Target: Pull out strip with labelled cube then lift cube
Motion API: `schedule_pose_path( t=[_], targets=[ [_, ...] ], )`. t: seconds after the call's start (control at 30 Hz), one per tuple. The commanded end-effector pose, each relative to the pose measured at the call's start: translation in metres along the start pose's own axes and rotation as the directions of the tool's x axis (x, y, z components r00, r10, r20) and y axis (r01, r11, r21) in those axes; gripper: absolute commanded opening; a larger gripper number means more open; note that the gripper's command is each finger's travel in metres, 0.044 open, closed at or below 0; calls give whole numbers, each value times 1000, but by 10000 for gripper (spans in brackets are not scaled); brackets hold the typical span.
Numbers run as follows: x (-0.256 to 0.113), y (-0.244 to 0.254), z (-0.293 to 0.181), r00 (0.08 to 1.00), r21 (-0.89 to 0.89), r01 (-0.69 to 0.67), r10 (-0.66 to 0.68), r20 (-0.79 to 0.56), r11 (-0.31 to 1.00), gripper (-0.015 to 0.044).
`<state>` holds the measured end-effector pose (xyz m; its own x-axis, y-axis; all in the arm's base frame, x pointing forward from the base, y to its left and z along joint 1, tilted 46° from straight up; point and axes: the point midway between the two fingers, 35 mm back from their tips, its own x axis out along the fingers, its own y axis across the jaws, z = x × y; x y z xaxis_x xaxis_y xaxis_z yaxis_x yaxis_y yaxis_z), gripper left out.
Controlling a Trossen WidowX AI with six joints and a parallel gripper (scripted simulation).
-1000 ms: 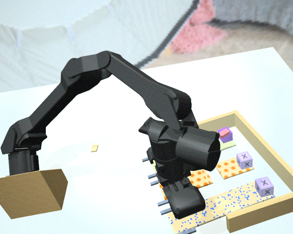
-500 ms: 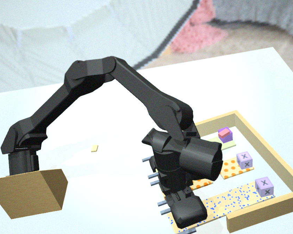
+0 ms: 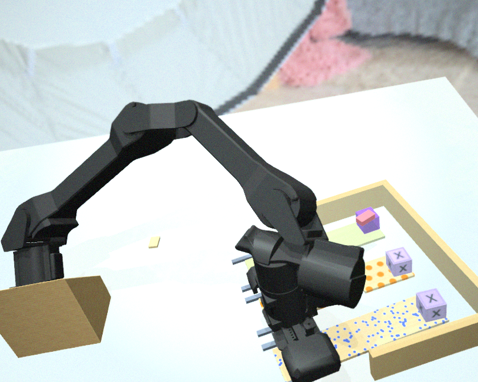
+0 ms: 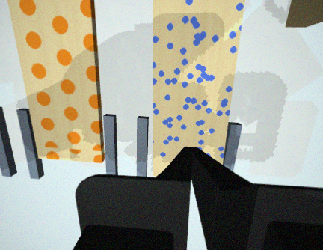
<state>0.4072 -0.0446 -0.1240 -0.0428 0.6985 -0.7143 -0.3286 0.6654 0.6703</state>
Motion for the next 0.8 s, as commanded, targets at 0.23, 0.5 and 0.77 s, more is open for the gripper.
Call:
schedule_pose_path(
  t=[0.23, 0.5, 0.77],
  targets=[
    [13, 0, -2, 1000, 8, -8, 8, 1, 1000, 0],
    [13, 0, -2, 1000, 8, -8, 8, 1, 1000, 0],
    [13, 0, -2, 1000, 8, -8, 8, 1, 1000, 0]
  ],
)
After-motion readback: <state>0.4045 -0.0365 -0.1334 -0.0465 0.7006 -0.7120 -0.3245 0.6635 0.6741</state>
